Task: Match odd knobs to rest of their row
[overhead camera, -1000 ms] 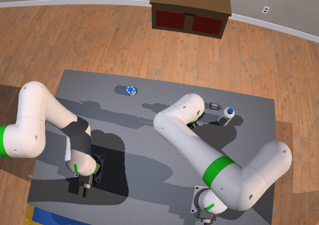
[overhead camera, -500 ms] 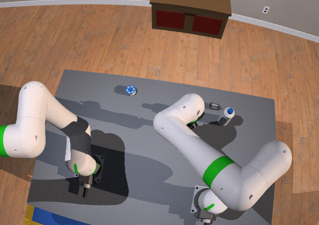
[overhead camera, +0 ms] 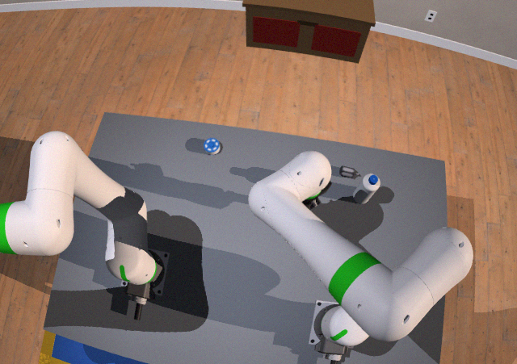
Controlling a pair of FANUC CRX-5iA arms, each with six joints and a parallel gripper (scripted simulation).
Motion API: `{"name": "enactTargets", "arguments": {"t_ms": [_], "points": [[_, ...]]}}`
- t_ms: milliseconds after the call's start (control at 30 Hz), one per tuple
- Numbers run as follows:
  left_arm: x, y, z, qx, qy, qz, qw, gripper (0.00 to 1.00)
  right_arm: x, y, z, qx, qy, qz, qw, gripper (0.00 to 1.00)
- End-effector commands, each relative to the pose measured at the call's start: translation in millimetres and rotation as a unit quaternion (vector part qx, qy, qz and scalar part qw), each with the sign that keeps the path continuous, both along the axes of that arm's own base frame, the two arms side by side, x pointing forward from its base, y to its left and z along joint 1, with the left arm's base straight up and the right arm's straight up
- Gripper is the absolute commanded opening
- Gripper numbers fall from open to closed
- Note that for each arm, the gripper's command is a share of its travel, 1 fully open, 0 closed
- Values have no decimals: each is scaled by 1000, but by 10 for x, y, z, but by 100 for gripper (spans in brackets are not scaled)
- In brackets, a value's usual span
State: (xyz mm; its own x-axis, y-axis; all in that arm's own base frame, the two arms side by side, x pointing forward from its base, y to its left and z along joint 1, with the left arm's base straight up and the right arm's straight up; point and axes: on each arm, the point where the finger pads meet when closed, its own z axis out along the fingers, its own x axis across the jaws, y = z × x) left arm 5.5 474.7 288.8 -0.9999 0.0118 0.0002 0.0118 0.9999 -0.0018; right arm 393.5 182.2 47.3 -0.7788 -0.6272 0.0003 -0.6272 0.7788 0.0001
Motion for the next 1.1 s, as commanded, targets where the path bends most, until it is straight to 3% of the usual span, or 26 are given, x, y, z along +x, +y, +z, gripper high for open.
{"name": "enactTargets", "arguments": {"t_ms": [0,767,1067], "points": [[1,2,8,1,0,0,1000,100,5,2,6,0,-1,1,1000,30],[1,2,8,1,0,0,1000,100,5,2,6,0,-1,56,998,30],[1,2,8,1,0,0,1000,100,5,2,6,0,-1,126,992,30]]}}
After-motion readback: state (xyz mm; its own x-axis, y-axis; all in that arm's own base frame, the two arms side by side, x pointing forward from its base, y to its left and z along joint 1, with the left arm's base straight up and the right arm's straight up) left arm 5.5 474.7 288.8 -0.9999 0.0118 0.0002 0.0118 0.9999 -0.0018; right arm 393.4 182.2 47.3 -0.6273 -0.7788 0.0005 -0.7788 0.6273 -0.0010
